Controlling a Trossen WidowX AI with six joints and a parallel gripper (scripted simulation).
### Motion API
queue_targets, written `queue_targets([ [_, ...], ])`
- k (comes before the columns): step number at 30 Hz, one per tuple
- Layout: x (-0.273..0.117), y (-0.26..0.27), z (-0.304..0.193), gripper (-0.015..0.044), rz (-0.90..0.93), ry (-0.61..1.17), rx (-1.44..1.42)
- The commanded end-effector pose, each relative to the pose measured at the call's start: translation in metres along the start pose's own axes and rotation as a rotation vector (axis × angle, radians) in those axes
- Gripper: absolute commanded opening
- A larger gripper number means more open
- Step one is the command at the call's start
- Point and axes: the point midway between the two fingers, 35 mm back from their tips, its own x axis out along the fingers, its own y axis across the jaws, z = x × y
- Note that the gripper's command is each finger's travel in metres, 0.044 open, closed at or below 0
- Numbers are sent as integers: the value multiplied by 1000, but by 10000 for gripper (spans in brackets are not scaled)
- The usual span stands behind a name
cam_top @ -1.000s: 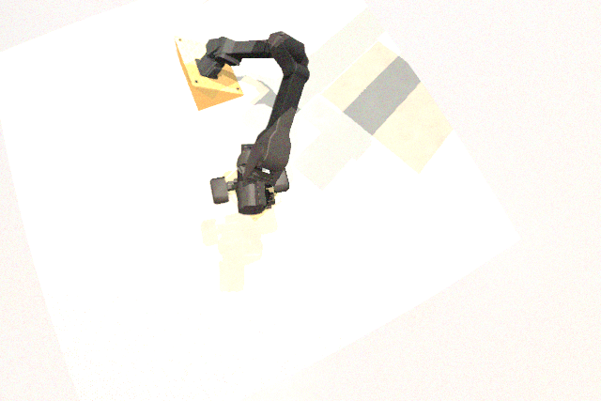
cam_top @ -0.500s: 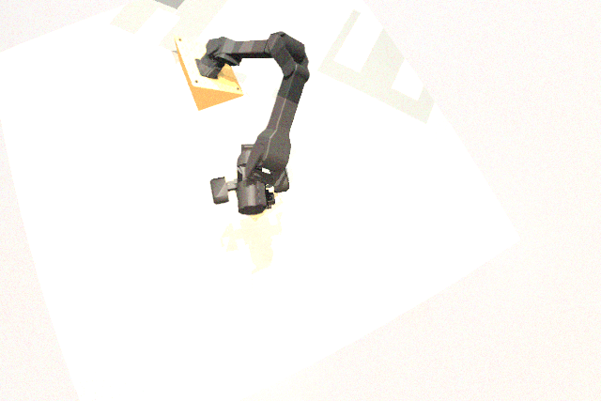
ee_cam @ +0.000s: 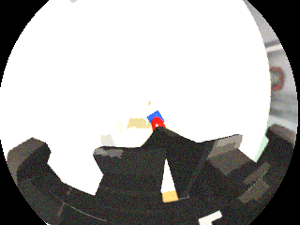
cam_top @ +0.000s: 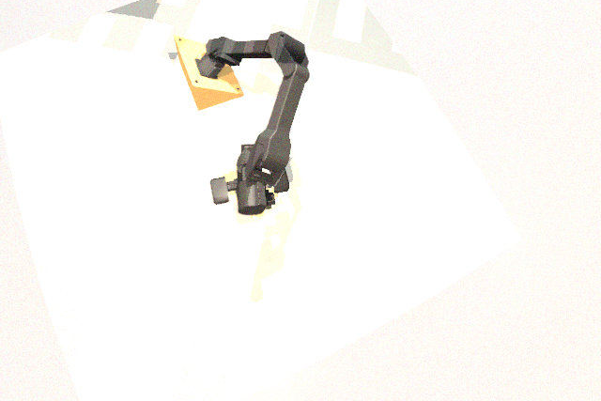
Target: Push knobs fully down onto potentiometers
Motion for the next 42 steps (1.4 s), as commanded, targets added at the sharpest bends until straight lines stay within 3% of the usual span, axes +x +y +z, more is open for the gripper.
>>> queue_targets([
  [1,26,5,2,0,8,29,-29],
  [27,26,5,2,0,8,29,-29],
  [42,4,4,4,0,6,29,-29],
])
